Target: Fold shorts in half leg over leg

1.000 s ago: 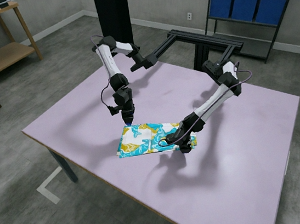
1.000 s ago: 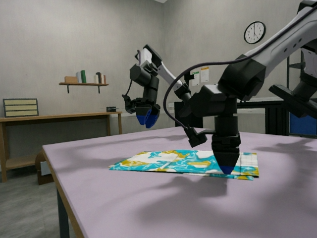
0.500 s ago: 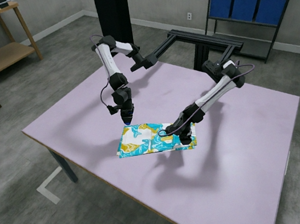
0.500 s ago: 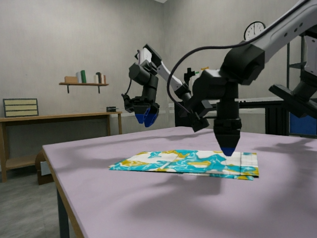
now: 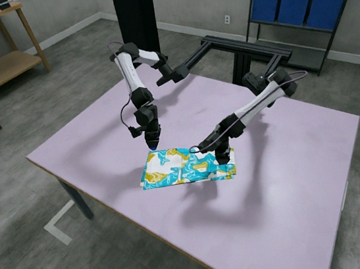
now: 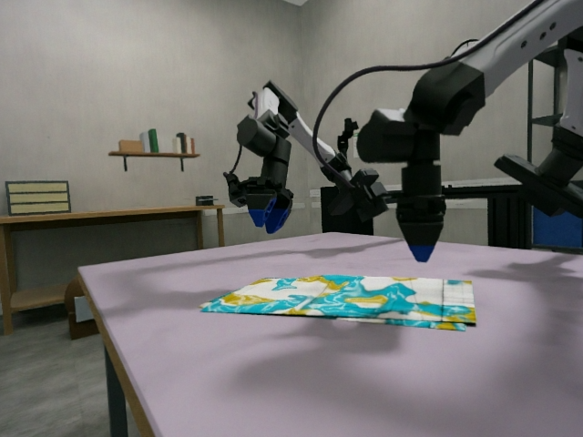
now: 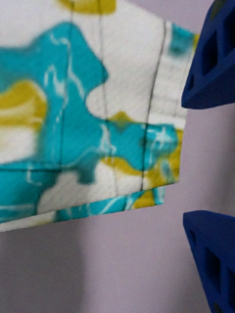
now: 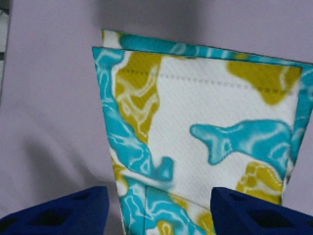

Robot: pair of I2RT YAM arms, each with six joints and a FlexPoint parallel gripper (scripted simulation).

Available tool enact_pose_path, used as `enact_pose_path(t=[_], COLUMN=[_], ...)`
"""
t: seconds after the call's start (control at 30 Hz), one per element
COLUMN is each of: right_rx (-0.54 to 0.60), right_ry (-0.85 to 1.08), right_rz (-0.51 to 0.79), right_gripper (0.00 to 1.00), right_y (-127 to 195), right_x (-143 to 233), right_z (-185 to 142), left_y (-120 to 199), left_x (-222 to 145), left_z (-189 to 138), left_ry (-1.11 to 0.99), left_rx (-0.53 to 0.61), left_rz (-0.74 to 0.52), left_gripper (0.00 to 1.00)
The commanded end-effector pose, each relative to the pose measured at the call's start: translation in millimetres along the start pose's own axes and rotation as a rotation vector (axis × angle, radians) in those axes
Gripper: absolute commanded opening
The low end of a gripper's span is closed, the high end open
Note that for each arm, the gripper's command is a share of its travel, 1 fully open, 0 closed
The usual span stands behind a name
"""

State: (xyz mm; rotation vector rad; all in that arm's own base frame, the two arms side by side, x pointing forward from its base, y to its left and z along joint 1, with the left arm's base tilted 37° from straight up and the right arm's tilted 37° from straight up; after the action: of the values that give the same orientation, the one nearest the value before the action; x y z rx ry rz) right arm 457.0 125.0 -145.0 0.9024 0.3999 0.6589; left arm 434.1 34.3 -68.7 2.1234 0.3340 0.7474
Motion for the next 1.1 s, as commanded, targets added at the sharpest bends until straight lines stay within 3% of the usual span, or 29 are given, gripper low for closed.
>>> enact_pose_path(t=[0.0,0.1,0.17,0.47,0.5,0.67,1.07], right_rx=[-0.023,-0.023,-0.023,-0.023,-0.040,-0.014,-0.018], right_ry=[-0.040,-0.040,-0.040,-0.040,-0.076,-0.031,0.031], right_rz=[0.055,0.055,0.055,0.055,0.108,0.106,0.261], right_gripper=[0.55,0.55,0.55,0.55,0.55,0.55,0.55], right_y=[23.6,23.6,23.6,23.6,30.2,31.4,83.5], right_x=[16.6,16.6,16.5,16.5,30.2,21.2,27.8], right_z=[21.1,21.1,21.1,21.1,42.0,38.8,99.8], left_y=[27.8,29.1,24.1,28.4,30.1,30.9,77.2], left_x=[-2.4,-3.0,14.9,12.9,24.1,18.6,51.3], left_z=[1.5,0.9,-6.9,-3.1,-3.1,-5.6,-15.1], left_ry=[0.023,0.023,0.072,0.062,0.114,0.144,0.397], left_rx=[-0.034,-0.032,-0.028,-0.035,-0.069,-0.089,-0.295], left_rz=[0.016,0.018,0.023,0.030,0.039,0.026,0.053], left_gripper=[0.55,0.55,0.55,0.55,0.55,0.55,0.55])
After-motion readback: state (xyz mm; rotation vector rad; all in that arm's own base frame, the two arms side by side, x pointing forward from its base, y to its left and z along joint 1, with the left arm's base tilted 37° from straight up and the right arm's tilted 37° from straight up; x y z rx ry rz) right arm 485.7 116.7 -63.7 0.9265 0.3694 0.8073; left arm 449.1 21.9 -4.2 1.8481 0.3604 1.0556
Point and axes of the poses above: on each arm, the point where the finger pads meet when closed, its own y axis back along the fingers, its own x axis across the jaws, z = x × y, the point moved 2 cm from there along y, back along the fingers, and after that the axes turned 5 degrees about y, right-handed, at the moved point
